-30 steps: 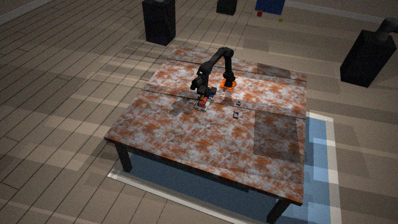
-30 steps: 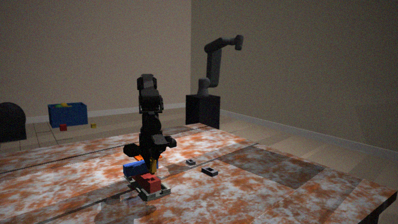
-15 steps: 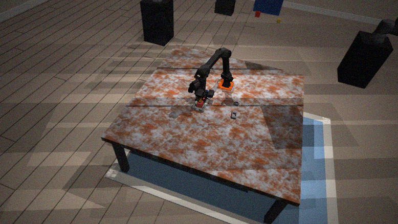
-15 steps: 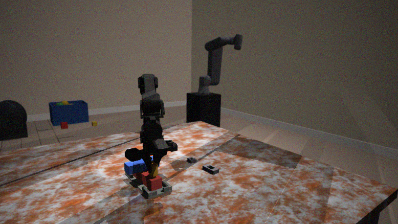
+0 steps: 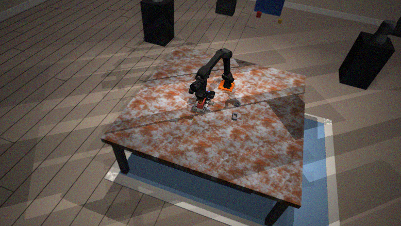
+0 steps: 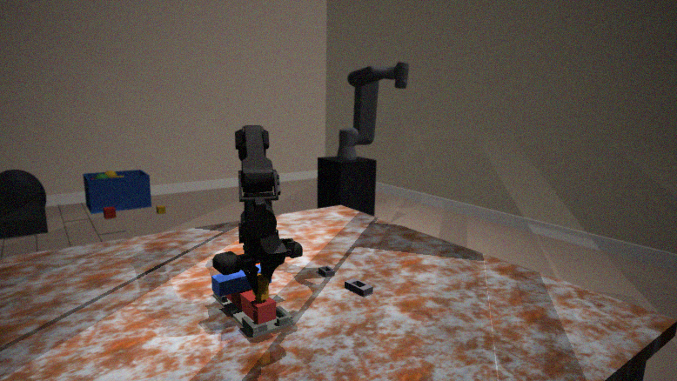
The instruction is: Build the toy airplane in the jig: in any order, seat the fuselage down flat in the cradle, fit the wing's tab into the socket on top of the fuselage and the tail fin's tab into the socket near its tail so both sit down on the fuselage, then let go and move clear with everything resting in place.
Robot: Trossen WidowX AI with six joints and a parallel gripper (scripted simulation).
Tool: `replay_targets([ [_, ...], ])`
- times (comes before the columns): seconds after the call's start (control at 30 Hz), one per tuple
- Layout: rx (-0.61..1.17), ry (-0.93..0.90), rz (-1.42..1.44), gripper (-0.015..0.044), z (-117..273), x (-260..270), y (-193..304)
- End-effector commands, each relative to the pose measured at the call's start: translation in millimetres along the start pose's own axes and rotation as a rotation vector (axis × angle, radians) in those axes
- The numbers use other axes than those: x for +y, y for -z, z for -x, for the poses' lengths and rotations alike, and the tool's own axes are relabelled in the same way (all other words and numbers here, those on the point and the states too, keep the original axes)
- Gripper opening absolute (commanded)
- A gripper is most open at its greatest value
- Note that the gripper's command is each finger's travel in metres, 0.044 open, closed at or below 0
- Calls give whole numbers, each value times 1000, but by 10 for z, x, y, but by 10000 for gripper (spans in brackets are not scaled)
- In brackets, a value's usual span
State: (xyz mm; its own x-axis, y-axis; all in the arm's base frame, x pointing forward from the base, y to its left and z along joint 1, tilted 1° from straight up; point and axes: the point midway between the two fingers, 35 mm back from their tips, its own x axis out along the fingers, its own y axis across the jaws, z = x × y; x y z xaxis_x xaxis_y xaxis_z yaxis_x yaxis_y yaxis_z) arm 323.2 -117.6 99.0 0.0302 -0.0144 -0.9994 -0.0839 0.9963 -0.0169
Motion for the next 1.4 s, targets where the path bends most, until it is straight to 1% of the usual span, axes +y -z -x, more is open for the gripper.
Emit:
replay_targets([
  [0.0,0,0,0,105,2,0,0],
  [0.2,0,0,0,260,2,0,0],
  [0.47,0,0,0,260,24,-2,-4],
  [0.53,-1,1,1,260,195,-10,-25],
  [0.67,-2,3,3,260,717,-8,-23],
  [0.73,-2,4,4,260,888,3,-2],
  [1.37,-2,4,4,260,910,-5,-39],
])
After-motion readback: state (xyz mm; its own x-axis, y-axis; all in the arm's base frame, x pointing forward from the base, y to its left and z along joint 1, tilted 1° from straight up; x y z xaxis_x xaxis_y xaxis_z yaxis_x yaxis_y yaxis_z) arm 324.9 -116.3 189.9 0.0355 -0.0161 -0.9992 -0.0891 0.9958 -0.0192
